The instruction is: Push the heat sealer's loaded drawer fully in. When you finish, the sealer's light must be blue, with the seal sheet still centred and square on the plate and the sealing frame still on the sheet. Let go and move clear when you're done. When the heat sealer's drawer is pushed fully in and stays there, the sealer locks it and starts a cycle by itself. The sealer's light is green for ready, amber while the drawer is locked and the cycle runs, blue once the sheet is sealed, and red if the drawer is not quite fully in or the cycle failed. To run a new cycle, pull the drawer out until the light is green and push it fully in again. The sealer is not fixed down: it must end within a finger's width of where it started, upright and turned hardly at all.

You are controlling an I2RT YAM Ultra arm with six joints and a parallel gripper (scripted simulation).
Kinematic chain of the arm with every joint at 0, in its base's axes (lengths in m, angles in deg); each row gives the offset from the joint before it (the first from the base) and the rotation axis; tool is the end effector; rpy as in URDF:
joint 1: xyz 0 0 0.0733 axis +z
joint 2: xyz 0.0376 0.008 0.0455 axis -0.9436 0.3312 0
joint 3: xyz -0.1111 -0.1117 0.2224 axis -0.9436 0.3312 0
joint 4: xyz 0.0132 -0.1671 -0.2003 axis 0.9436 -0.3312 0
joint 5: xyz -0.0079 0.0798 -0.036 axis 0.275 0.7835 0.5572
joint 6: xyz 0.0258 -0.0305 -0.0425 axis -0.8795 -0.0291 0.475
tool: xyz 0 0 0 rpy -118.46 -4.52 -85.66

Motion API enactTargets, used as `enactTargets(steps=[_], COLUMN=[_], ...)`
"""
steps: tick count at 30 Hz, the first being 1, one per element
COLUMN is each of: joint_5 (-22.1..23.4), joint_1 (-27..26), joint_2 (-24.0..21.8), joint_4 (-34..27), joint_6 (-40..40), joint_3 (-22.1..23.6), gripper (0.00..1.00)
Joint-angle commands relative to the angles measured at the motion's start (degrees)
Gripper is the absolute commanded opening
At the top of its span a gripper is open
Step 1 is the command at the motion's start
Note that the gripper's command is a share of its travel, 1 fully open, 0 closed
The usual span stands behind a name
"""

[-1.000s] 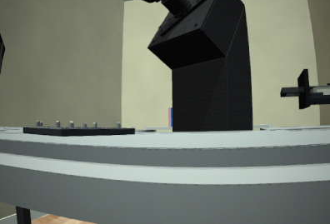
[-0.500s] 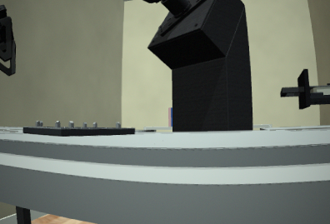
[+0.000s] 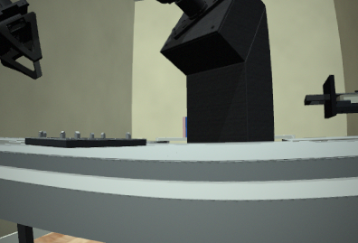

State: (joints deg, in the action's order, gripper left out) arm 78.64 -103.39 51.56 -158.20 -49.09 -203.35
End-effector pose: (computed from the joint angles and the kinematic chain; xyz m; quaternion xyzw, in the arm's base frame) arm 0.3340 -0.1935 0.3758 0.2590 0.9163 0.1359 0.2734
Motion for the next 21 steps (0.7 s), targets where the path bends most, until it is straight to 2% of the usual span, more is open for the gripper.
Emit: enactTargets(steps=[1, 2, 3, 5, 6, 7, 12, 15, 19, 21], joint_5=[-1.3, -1.6, -1.8, -1.8, -2.1, -2.3, -3.3, -4.3, -5.1, -5.3], joint_1=[2.1, 2.6, 3.1, 3.1, 3.6, 4.1, 6.6, 8.3, 10.3, 10.8], joint_2=[-2.1, 0.7, 1.6, 1.6, -0.5, -0.7, -3.3, 1.1, -2.2, -2.7], joint_4=[1.6, -1.2, -2.7, -2.7, -2.6, -2.2, 3.3, -2.2, 1.3, 2.1], joint_6=[0.0, 1.6, 2.8, 2.8, 2.5, 2.2, -1.0, 3.3, 1.0, 0.5], joint_3=[1.2, -2.2, -3.6, -3.6, -3.2, -0.1, 6.0, 0.4, 6.2, 7.3], gripper=[0.45, 0.45, 0.45, 0.45, 0.45, 0.45, 0.45, 0.45, 0.45, 0.45])
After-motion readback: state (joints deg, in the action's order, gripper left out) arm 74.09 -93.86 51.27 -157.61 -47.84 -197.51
